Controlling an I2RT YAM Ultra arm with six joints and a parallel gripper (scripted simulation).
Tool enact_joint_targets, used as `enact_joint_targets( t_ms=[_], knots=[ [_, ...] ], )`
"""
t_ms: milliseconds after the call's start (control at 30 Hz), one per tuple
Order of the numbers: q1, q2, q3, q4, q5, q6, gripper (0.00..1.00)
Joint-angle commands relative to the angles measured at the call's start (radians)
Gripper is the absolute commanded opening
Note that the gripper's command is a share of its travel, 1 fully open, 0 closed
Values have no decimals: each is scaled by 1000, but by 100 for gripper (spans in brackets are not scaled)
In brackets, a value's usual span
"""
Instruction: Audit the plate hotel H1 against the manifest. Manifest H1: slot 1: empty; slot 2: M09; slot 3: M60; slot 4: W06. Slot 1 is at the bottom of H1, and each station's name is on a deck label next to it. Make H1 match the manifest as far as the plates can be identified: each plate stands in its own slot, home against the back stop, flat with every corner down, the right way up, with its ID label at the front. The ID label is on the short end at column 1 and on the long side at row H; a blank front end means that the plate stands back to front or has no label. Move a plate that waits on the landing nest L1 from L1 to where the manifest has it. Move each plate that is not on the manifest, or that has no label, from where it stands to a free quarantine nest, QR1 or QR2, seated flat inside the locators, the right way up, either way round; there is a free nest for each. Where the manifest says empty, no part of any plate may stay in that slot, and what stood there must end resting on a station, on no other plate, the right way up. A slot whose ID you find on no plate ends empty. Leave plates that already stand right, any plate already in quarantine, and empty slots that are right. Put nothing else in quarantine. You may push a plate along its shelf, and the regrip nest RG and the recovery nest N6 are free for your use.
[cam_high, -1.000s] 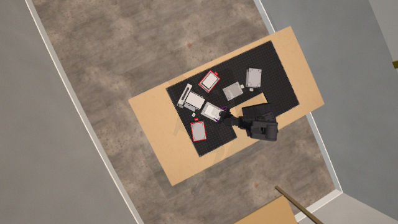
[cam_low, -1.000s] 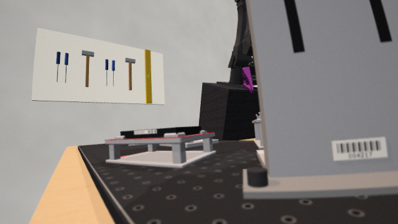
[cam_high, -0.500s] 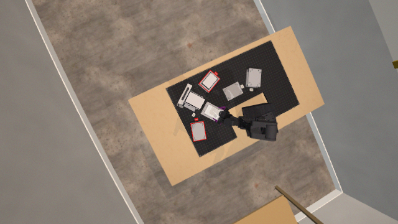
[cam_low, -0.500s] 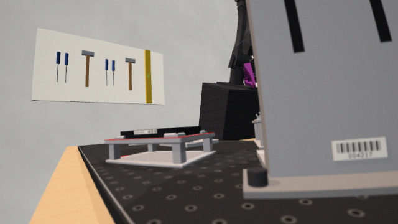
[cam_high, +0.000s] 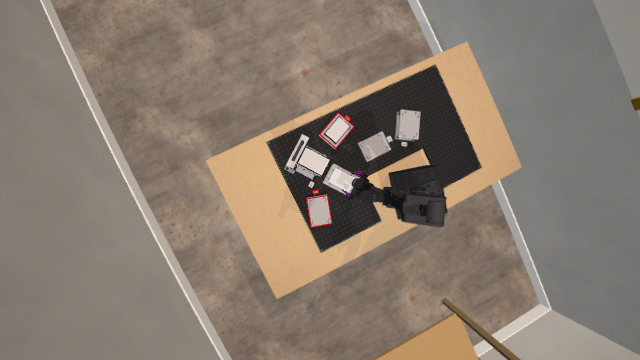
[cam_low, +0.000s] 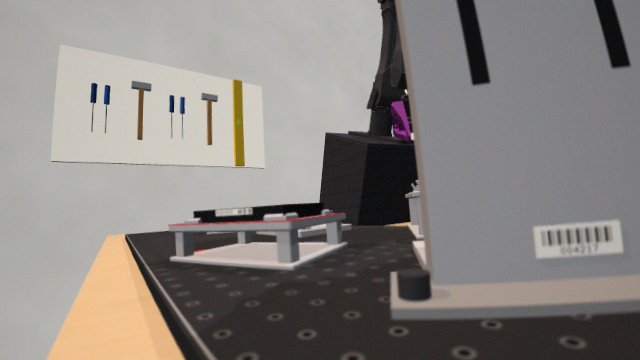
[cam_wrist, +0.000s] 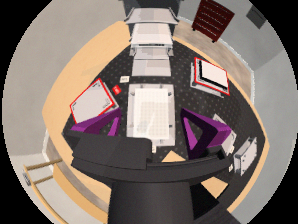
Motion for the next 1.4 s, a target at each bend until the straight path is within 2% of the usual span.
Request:
enact_joint_targets(
  t_ms=[0,133,200,400,433,767,1367],
  knots=[
    [1,25,1,33,8,1,100],
    [7,143,6,145,13,4,100],
    [7,143,6,145,13,4,100],
    [16,314,25,296,20,8,100],
    [16,325,26,305,21,9,100],
    [22,327,20,313,26,11,100],
    [76,423,-39,458,73,38,100]
  ],
)
